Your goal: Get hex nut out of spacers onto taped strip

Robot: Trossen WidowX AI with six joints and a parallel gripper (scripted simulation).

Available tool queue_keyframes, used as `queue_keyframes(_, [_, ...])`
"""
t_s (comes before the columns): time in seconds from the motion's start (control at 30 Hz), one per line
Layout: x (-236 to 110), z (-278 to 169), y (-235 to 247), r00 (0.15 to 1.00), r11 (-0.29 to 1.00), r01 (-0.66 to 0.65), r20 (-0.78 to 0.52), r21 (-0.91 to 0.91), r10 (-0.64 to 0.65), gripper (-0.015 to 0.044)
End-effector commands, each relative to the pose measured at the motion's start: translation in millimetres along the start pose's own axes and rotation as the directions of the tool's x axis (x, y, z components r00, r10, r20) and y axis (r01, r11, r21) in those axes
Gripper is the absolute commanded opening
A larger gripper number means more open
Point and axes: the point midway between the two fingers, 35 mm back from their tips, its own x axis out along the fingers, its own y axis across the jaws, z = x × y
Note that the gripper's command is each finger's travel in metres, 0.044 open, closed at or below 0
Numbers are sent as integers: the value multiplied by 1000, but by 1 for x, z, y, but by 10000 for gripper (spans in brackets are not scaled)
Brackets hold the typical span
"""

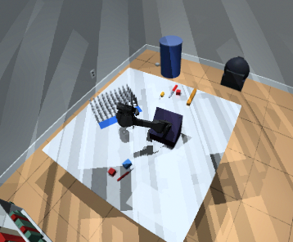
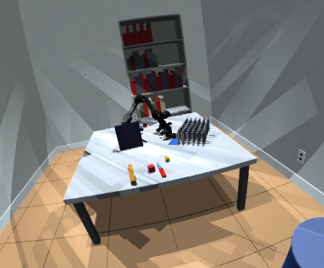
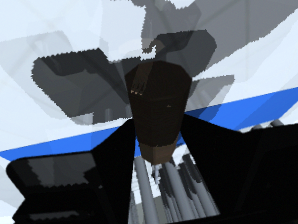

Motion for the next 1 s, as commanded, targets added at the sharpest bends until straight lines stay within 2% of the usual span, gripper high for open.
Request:
queue_keyframes(0.0, [-1, -1, 1, 1000, 1000, -4, -10, 6, 4, 0])
queue_keyframes(0.97, [-6, 16, 1, 1000, 1000, -4, -9, 5, 4, 0])
